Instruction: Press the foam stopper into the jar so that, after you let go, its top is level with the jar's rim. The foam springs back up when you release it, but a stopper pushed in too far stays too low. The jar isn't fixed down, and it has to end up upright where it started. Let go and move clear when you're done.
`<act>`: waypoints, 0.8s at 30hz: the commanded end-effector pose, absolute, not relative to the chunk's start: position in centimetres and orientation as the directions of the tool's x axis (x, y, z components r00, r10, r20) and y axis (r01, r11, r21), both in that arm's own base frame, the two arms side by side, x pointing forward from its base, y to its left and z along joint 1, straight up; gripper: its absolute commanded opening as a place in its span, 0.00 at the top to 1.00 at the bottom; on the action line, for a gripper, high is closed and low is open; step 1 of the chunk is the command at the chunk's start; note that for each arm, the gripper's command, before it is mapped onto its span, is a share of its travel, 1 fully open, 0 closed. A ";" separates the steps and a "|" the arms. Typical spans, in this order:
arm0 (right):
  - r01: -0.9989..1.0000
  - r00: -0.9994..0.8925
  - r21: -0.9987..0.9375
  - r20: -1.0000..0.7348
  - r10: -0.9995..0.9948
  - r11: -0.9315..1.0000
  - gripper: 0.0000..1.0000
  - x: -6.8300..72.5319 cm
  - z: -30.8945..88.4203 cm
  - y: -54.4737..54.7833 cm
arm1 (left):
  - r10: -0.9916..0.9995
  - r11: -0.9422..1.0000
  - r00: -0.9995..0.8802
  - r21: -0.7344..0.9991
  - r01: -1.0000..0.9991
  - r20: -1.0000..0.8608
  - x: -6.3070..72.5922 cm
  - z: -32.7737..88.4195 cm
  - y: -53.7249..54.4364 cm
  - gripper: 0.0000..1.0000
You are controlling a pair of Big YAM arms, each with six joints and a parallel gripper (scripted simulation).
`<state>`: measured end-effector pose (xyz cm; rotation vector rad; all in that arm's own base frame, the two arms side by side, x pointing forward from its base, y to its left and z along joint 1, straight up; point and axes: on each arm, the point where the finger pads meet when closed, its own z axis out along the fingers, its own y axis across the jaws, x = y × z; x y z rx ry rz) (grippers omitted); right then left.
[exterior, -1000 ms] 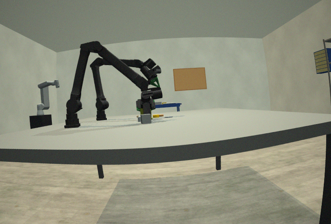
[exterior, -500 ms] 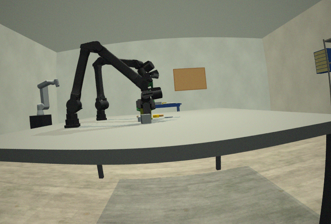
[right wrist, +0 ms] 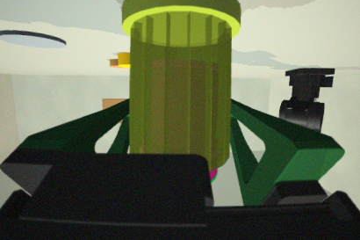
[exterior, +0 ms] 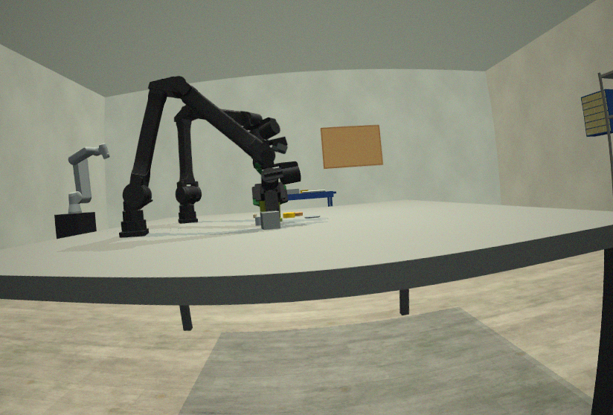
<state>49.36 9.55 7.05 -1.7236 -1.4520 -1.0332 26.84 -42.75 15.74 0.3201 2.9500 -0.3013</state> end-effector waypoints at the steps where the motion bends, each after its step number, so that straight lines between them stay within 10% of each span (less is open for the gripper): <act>1: 0.978 0.099 0.003 0.875 0.474 -0.209 0.36 49.8 7.2 8.5 | 0.164 0.962 -0.970 -0.187 0.197 -0.177 27.7 16.7 -43.8 1.00; 24: 0.978 0.099 0.003 0.875 0.474 -0.209 0.36 49.8 7.2 8.5 | 0.169 0.954 -0.965 -0.212 0.211 -0.200 27.3 17.0 -43.2 1.00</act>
